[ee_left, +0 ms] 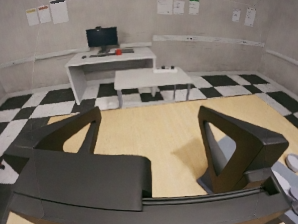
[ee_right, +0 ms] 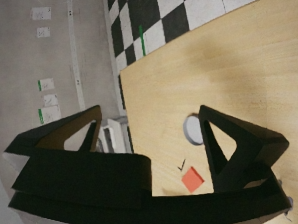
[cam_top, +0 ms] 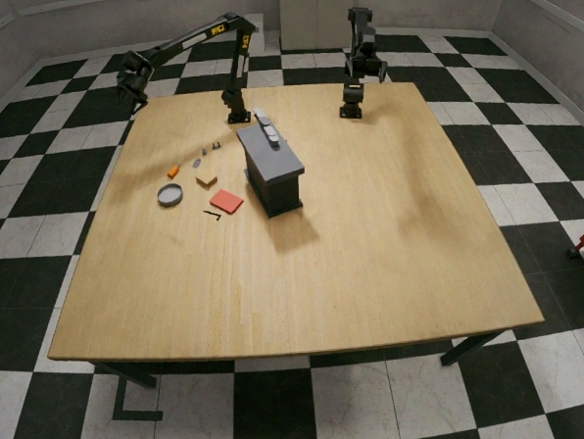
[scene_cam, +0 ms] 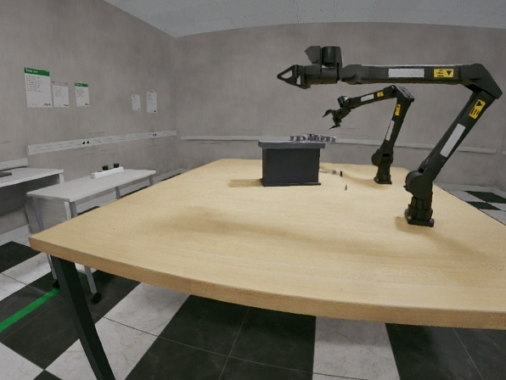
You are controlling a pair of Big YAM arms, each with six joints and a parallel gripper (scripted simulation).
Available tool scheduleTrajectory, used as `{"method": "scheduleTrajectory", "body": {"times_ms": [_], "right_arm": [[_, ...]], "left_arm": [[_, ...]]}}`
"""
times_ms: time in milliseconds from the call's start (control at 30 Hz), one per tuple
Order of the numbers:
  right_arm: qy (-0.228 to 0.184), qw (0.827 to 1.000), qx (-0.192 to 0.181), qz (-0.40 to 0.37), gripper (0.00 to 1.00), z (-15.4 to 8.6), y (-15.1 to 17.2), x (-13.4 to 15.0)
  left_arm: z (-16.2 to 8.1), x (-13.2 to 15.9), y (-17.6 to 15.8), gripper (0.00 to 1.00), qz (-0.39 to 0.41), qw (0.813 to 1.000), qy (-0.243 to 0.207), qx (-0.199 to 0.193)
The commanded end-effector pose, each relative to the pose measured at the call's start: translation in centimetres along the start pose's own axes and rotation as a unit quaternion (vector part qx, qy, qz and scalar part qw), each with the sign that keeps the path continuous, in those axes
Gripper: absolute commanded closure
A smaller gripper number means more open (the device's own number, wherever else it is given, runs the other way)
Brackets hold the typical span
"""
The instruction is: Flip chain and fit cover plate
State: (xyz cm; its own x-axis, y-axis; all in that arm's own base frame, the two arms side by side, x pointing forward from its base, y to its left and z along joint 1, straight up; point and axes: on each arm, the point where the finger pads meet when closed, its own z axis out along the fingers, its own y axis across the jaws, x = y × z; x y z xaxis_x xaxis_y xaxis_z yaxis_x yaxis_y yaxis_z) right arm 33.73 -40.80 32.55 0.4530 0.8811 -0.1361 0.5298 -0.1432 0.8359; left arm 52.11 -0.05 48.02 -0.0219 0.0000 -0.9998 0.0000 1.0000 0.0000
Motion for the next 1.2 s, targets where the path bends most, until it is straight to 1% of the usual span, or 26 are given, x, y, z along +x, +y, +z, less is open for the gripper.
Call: {"method": "scheduleTrajectory", "body": {"times_ms": [0,533,567,600,733,867,967,1033,1100,1133,1167], "right_arm": [[-0.002,1.000,-0.005,-0.002,0.00,-0.3,0.5,-0.1],[-0.002,1.000,-0.005,-0.002,0.00,-0.3,0.5,-0.1],[-0.009,1.000,-0.021,-0.009,0.00,-0.9,2.4,-0.6],[-0.009,0.998,-0.045,-0.034,0.00,-1.5,4.5,0.2],[-0.003,0.997,-0.046,-0.069,0.00,-1.0,4.5,1.7],[0.009,0.991,-0.050,-0.123,0.00,-0.2,4.4,4.3],[0.010,0.980,-0.076,-0.183,0.00,-0.5,6.8,6.5],[0.014,0.973,-0.080,-0.218,0.00,-0.1,6.7,8.2],[0.014,0.973,-0.080,-0.218,0.00,-0.1,6.7,8.2],[0.008,0.967,-0.095,-0.236,0.00,-0.4,8.6,8.4],[0.007,0.962,-0.107,-0.252,0.00,-0.5,10.0,9.1]], "left_arm": [[-0.1,-0.6,0.0,0.00,0.000,1.000,-0.006,0.000],[-0.1,-0.6,0.0,0.00,0.000,1.000,-0.006,0.000],[-0.2,-2.8,0.0,0.00,0.000,1.000,-0.025,0.000],[-0.3,-3.1,1.1,0.00,-0.003,1.000,-0.028,-0.012],[-0.5,-3.6,2.7,0.00,-0.002,0.999,-0.032,-0.027],[-0.9,-4.5,5.6,0.00,-0.001,0.998,-0.041,-0.055],[-1.2,-4.7,8.7,0.00,-0.001,0.996,-0.043,-0.084],[-1.3,-4.4,10.6,0.00,0.002,0.994,-0.040,-0.102],[-1.3,-4.4,10.6,0.00,0.002,0.994,-0.040,-0.102],[-1.5,-4.0,11.5,0.00,0.002,0.993,-0.035,-0.110],[-1.8,-4.7,12.6,0.00,0.003,0.992,-0.043,-0.120]]}}
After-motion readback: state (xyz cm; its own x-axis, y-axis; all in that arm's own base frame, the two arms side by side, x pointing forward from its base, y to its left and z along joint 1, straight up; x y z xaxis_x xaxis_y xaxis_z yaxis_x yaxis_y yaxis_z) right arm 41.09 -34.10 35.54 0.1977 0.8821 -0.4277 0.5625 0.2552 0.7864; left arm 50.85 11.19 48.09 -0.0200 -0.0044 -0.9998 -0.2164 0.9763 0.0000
